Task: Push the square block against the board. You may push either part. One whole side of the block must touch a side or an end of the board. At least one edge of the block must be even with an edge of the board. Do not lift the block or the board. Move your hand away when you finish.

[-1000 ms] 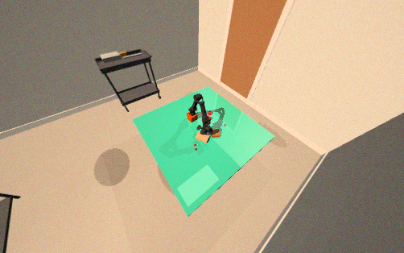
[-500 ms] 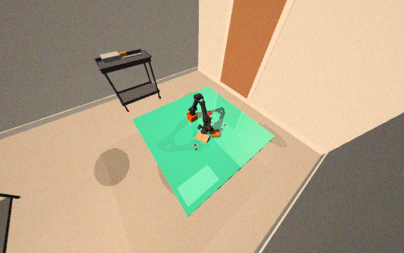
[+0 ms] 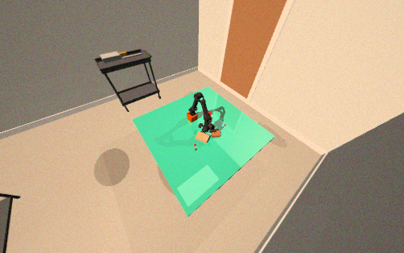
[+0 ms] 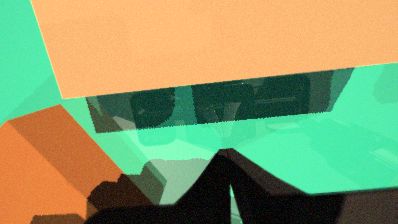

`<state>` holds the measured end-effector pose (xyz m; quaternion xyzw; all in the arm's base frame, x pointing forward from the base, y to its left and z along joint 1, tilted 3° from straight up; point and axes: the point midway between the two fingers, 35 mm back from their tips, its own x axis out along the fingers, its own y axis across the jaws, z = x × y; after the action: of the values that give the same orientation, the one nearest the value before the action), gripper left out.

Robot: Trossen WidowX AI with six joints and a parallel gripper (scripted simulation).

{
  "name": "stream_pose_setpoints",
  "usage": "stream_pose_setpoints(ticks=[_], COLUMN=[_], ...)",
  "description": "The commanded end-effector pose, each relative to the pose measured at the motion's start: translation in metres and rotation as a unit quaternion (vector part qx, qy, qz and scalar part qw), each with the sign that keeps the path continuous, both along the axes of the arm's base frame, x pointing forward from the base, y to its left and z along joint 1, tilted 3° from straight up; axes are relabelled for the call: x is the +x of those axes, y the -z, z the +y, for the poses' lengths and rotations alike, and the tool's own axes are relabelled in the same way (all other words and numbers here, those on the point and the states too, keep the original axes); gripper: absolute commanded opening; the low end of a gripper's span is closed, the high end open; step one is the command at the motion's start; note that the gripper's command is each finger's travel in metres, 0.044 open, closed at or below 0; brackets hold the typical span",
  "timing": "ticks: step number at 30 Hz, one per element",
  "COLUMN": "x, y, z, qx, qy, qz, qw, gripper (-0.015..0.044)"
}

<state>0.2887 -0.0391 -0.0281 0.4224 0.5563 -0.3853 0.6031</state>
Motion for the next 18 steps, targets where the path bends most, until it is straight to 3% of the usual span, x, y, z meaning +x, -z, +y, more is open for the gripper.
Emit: stream_pose_setpoints(ticks=[1,3,7,13,18], x=[-0.005,-0.001,-0.005,-0.004,0.036], y=[0.001,-0.003,-0.051,-0.055,-0.064], z=[0.006,0.003,0.003,0.002,-0.034], qx=[-0.001,0.0,-0.001,-0.001,-0.003], qy=[0.003,0.0,0.003,0.003,0.003], qz=[0.002,0.0,0.002,0.002,0.001], qw=[1.0,1.0,1.0,1.0,1.0], gripper=[0.0,0.0,0.0,0.0,0.0])
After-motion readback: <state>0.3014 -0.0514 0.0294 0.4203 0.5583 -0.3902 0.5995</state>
